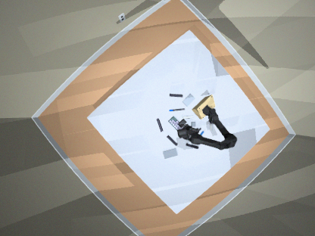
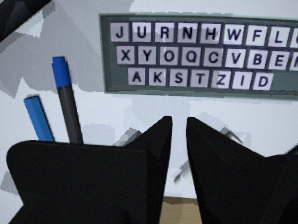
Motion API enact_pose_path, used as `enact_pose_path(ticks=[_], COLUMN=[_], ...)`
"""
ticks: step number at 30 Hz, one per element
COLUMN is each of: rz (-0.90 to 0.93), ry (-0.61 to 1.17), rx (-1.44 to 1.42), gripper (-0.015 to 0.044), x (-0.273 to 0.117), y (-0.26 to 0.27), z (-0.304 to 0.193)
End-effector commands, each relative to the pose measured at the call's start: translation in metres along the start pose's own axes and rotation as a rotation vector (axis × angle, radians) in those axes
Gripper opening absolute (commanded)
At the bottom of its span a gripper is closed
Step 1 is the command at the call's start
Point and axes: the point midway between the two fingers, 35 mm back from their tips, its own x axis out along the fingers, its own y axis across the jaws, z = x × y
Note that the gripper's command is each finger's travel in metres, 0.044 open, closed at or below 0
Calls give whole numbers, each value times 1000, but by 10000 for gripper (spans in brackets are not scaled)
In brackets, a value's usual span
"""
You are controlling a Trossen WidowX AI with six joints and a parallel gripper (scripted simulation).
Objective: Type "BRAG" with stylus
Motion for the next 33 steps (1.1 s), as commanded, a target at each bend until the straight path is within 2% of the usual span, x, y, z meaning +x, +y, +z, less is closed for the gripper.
enact_pose_path(ticks=[1, 10, 13, 16, 26, 33], rz=[0, 0, 1, 12, -15, -21], ry=[0, 0, 7, 101, 504, 531], rx=[0, 0, -2, -25, -122, -128], gripper=[0, 0, 79, 150, 150, 150], x=[0, 0, 1, 10, 32, 32], y=[0, 0, 2, 33, 155, 160], z=[0, 0, 0, -4, -62, -66])
